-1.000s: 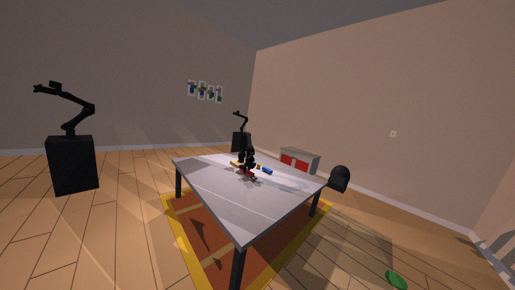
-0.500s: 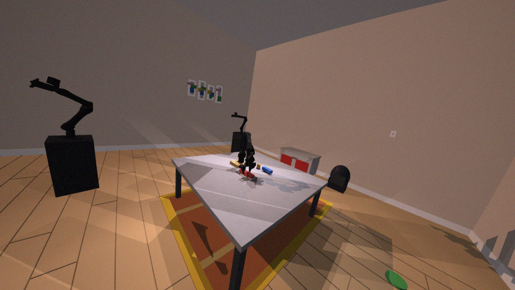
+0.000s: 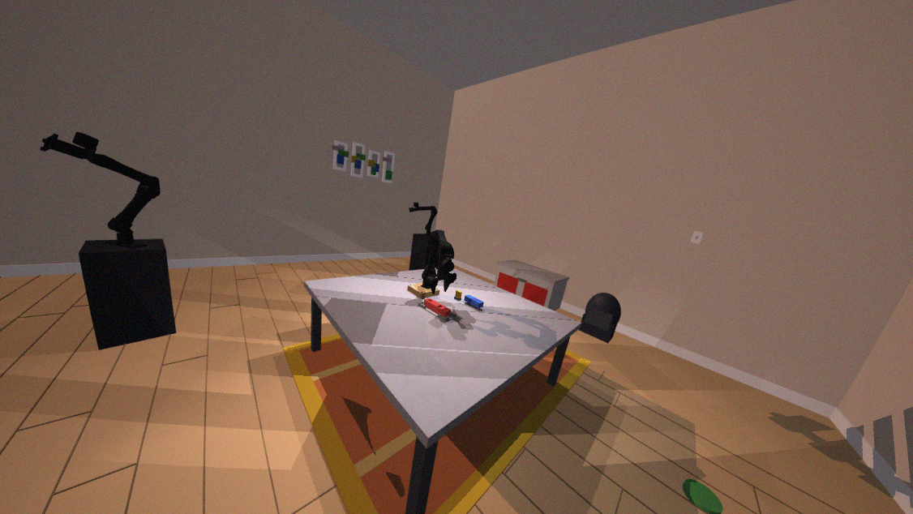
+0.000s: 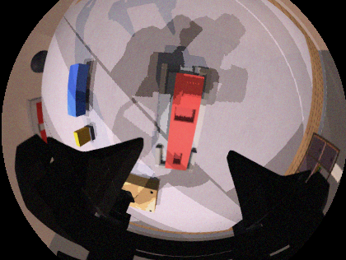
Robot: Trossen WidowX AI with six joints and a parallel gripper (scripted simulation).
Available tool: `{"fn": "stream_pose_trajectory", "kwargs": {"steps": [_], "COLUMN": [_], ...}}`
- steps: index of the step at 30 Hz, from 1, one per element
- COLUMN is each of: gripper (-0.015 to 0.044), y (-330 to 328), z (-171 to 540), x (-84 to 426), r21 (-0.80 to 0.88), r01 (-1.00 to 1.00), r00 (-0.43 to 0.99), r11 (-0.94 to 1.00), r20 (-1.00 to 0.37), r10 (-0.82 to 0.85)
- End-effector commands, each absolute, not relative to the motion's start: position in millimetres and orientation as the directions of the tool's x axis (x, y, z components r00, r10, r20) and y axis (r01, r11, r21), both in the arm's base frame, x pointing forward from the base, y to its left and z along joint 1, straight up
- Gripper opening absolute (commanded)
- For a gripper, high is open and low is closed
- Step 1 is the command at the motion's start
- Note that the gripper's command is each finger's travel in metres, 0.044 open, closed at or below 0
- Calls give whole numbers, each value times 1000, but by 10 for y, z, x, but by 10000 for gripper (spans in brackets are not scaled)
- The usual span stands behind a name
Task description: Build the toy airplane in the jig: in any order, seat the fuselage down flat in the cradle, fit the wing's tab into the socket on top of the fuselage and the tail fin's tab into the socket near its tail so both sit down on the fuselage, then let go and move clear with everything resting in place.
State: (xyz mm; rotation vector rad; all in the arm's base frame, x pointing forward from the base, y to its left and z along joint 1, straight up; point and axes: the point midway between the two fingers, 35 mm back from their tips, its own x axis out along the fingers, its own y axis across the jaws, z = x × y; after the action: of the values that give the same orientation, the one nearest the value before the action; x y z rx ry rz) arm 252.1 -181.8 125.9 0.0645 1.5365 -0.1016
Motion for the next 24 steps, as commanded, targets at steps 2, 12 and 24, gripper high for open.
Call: {"fn": "stream_pose_trajectory", "kwargs": {"steps": [2,12,24], "gripper": [440,440,440], "y": [-1811,-1794,-447], "z": [1426,1422,1370], "x": [2511,2567,3314], "r21": [-14,-13,7], "r01": [102,178,144], "r00": [24,29,58], "r11": [995,984,990], "r20": [-1000,-999,-998], "r10": [-17,-18,-1]}}
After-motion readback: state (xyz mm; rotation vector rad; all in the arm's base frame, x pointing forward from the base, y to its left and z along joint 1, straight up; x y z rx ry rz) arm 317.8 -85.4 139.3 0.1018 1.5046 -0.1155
